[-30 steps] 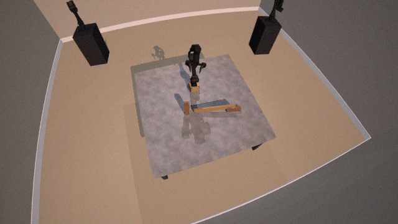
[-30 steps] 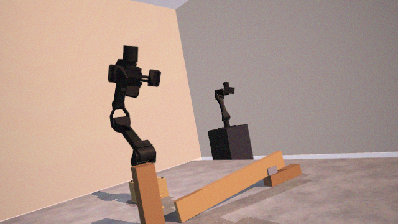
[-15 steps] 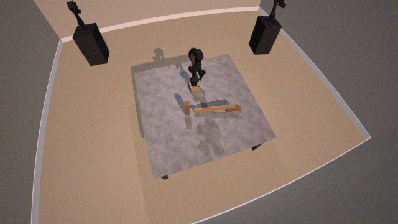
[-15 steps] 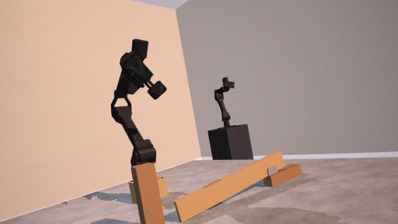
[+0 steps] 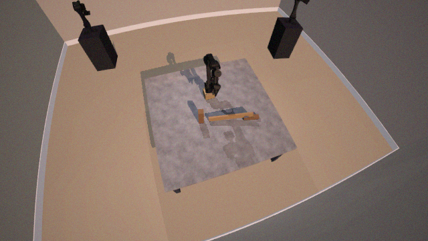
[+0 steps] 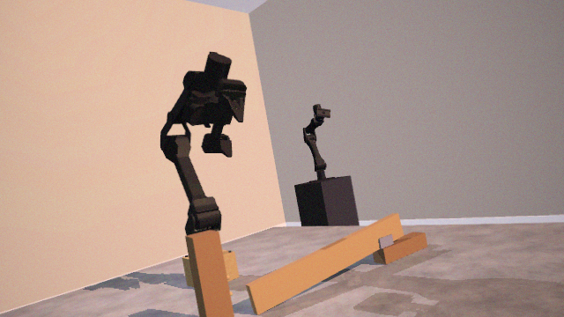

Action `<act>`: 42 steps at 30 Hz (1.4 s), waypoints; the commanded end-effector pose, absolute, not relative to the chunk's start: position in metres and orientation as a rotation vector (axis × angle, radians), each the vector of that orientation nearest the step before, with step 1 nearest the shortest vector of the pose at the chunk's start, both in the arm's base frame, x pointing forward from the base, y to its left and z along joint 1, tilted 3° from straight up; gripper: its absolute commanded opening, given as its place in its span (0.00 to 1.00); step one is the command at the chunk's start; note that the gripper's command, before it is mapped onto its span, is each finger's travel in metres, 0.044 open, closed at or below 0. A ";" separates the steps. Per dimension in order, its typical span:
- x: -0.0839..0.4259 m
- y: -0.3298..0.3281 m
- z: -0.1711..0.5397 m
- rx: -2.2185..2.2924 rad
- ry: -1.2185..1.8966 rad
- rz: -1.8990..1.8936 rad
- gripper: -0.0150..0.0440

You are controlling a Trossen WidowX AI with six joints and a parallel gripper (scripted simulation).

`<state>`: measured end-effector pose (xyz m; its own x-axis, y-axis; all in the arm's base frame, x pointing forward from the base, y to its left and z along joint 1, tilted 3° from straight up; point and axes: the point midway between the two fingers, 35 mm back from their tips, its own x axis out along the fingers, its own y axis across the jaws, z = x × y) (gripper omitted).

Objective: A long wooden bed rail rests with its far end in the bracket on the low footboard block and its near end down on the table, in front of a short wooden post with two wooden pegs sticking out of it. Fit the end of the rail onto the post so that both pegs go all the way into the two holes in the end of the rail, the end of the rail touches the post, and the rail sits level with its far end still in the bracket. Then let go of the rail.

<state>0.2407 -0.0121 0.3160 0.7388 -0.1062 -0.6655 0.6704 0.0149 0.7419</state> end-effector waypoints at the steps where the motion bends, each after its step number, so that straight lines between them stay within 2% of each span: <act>1: 0.282 0.009 0.262 0.815 0.839 -0.432 1.00; 10: 0.301 0.024 0.219 0.279 1.069 -0.143 1.00; 21: 0.321 0.033 0.168 -0.301 1.210 0.252 1.00; 42: 0.325 0.041 0.075 -1.147 1.164 1.107 1.00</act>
<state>0.3286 0.0300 0.1351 0.2445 0.0111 -0.9696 -0.7020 0.6918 -0.1691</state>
